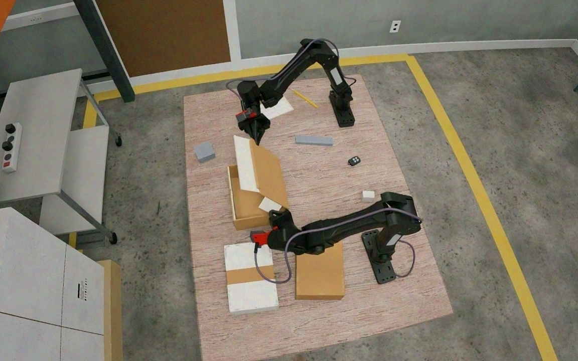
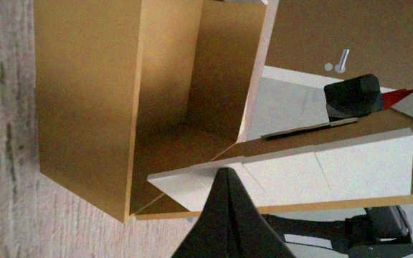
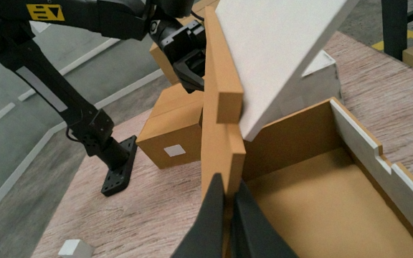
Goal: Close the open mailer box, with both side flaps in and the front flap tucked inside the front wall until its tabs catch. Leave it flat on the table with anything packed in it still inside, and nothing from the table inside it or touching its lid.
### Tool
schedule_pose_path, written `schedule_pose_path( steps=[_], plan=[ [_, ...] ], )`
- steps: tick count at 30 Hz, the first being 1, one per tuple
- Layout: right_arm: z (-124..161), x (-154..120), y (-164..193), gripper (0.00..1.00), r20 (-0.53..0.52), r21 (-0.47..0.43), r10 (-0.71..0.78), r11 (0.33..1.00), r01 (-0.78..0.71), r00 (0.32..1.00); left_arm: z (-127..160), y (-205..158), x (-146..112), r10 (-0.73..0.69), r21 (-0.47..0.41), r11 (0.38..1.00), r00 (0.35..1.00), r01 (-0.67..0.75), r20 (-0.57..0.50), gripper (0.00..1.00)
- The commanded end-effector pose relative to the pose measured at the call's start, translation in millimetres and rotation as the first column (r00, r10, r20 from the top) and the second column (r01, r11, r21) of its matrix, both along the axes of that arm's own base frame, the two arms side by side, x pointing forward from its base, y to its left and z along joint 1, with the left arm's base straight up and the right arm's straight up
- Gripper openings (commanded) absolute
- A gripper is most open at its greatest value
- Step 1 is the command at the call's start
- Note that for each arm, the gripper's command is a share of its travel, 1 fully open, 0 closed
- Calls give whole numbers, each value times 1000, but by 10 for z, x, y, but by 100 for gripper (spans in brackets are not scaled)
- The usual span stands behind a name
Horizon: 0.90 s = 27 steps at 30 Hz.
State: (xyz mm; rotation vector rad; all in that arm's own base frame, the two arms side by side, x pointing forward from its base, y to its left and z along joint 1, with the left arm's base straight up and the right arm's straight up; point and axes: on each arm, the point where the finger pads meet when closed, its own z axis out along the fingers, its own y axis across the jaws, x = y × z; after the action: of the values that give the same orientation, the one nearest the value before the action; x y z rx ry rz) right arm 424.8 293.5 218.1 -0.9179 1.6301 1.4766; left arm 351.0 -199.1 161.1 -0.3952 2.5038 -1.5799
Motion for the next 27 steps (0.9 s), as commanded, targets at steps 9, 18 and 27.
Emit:
schedule_pose_path(
  steps=[9, 18, 27],
  plan=[
    [90, 54, 51, 1, 57, 4, -6, 1000, 6, 998, 154, -184, 99, -36, -20, 999, 998, 37, 57, 1],
    [90, 54, 51, 1, 57, 4, -7, 1000, 6, 998, 132, -246, 95, -48, -25, 998, 998, 49, 50, 1],
    [90, 41, 70, 1, 57, 4, -2, 1000, 2, 998, 125, -282, 100, -46, -23, 999, 998, 48, 51, 1]
  ],
)
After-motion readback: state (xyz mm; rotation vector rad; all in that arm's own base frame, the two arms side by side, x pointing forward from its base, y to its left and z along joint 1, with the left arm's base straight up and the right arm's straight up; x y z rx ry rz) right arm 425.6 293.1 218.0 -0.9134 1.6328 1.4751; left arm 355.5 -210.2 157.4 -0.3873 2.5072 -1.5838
